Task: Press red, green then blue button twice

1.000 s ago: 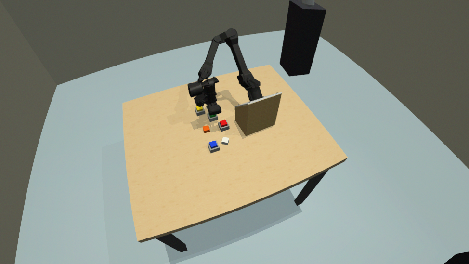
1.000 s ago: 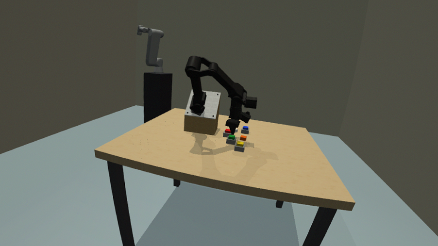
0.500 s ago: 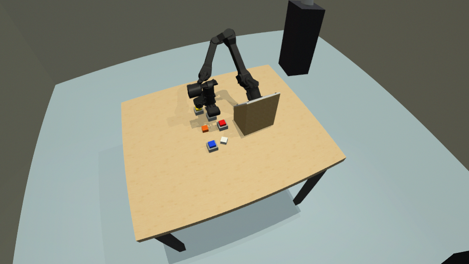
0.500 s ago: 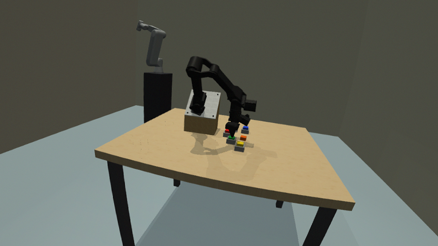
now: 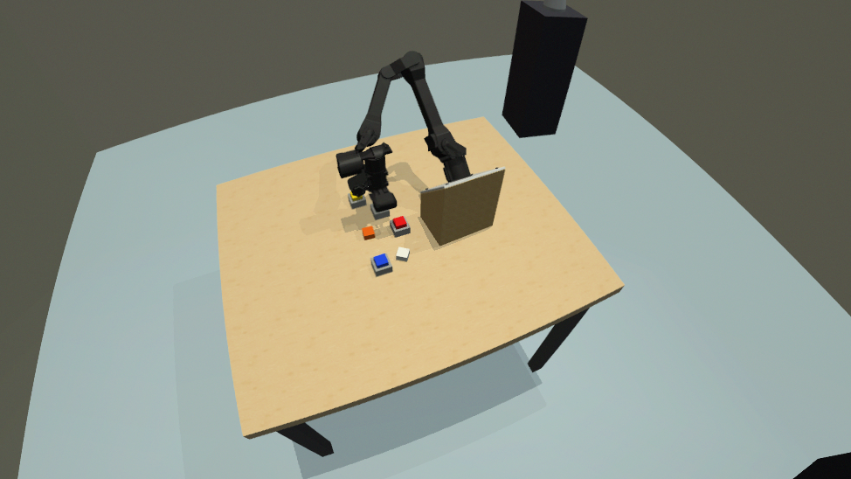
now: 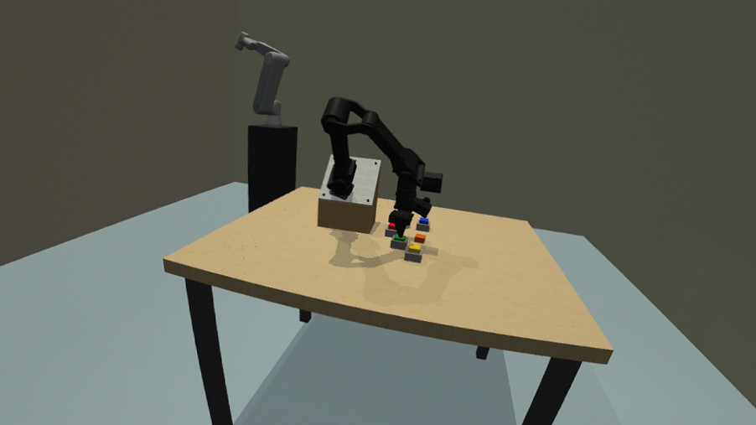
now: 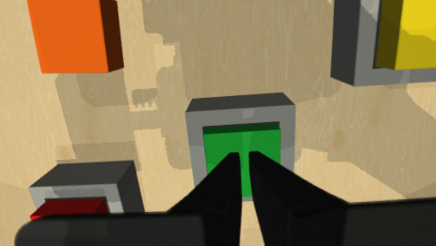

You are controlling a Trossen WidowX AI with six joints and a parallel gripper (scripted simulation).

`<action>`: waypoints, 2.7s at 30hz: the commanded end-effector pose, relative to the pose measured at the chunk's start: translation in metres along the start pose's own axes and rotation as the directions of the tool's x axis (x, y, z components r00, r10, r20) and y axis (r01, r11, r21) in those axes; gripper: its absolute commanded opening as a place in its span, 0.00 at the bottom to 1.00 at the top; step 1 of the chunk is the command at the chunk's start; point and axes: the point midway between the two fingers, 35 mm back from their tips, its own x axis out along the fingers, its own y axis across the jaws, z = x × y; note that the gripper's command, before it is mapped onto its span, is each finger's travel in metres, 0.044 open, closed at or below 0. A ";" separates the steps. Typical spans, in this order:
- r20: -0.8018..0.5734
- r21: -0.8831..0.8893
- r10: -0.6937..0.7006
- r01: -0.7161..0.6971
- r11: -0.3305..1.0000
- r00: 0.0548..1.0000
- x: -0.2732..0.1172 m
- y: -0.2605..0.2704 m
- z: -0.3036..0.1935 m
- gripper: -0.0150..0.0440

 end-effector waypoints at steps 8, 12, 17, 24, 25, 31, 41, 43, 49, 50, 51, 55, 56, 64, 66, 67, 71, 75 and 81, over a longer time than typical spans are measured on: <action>-0.004 -0.007 -0.001 0.001 1.000 1.000 -0.031 0.001 -0.001 0.29; -0.005 -0.008 0.005 -0.005 1.000 1.000 -0.069 0.002 0.001 0.29; -0.005 -0.008 0.001 -0.001 1.000 1.000 -0.093 0.001 -0.001 0.29; 0.015 0.006 -0.002 0.002 1.000 1.000 -0.095 0.014 0.011 0.29; 0.023 0.010 -0.002 0.002 1.000 1.000 -0.096 0.021 0.017 0.29; 0.036 0.016 0.006 -0.007 1.000 0.999 -0.100 0.067 0.043 0.29; 0.002 -0.002 0.013 -0.013 1.000 1.000 -0.097 0.188 0.060 0.29; -0.001 -0.002 0.012 -0.012 1.000 1.000 -0.095 0.197 0.059 0.29; -0.001 -0.002 0.012 -0.012 1.000 1.000 -0.095 0.199 0.059 0.29; -0.001 -0.002 0.012 -0.012 1.000 1.000 -0.092 0.199 0.059 0.29; -0.001 -0.002 0.012 -0.012 1.000 1.000 -0.081 0.199 0.060 0.29; 0.000 -0.002 0.009 -0.009 1.000 1.000 -0.033 0.199 0.059 0.29; 0.000 -0.002 0.009 -0.009 1.000 1.000 -0.033 0.199 0.059 0.29; 0.000 -0.002 0.009 -0.009 1.000 1.000 -0.027 0.199 0.059 0.29; 0.000 -0.002 0.009 -0.009 1.000 1.000 -0.024 0.199 0.059 0.29; 0.000 -0.002 0.009 -0.009 1.000 1.000 -0.022 0.199 0.059 0.29; 0.000 -0.002 0.009 -0.009 1.000 1.000 -0.016 0.199 0.059 0.29; 0.000 -0.002 0.008 -0.008 1.000 1.000 -0.009 0.199 0.059 0.29; 0.000 -0.002 0.007 -0.007 1.000 1.000 0.000 0.199 0.059 0.29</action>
